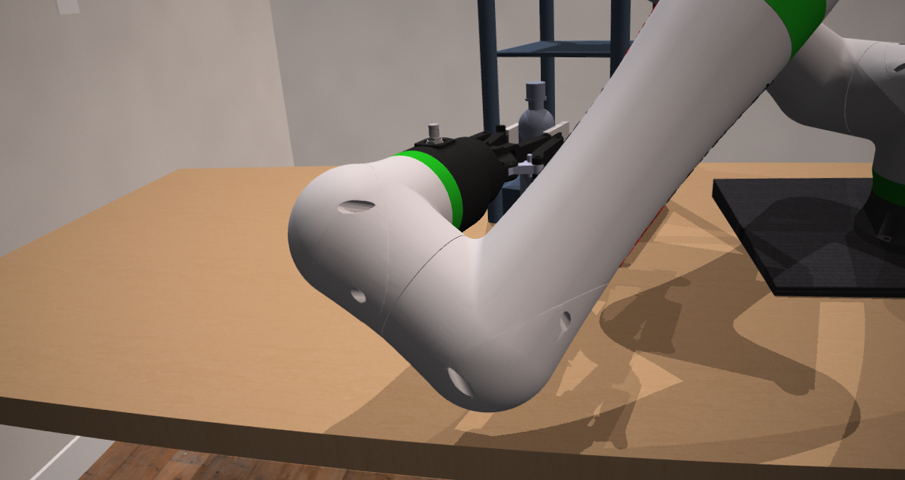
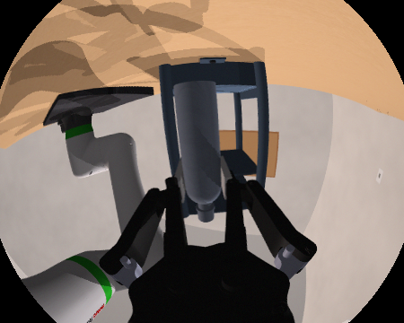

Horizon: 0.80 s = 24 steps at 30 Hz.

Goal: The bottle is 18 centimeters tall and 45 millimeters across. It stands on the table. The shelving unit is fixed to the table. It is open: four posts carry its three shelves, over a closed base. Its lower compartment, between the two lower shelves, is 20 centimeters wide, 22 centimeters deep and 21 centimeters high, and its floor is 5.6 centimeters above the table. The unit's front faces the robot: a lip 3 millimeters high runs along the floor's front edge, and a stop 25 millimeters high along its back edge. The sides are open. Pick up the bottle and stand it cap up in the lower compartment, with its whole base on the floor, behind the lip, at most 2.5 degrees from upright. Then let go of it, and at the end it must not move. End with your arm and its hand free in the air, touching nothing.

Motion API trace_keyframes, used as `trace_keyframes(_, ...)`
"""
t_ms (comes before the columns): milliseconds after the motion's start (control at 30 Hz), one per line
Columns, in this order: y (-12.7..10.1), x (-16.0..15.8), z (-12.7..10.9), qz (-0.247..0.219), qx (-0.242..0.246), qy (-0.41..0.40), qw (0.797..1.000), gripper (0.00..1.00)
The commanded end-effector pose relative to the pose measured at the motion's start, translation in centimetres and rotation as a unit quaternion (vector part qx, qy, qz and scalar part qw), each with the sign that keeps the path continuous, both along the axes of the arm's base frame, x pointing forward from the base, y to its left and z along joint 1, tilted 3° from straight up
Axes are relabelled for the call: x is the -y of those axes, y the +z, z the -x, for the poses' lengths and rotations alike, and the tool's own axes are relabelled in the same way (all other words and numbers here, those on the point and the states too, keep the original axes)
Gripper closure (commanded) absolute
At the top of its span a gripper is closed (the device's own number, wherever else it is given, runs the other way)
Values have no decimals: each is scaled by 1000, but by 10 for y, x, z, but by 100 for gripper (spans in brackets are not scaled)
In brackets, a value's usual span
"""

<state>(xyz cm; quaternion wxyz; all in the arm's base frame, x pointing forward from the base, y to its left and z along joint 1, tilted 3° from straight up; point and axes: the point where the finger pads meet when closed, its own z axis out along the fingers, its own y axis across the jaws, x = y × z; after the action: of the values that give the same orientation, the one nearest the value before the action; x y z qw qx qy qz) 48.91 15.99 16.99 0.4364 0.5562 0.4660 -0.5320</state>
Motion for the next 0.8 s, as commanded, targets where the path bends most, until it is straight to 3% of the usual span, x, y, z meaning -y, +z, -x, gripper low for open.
trace_keyframes(0,-1,14,3,0,0,1,1000,100)
trace_keyframes(767,-2,50,9,0,0,1,1000,100)
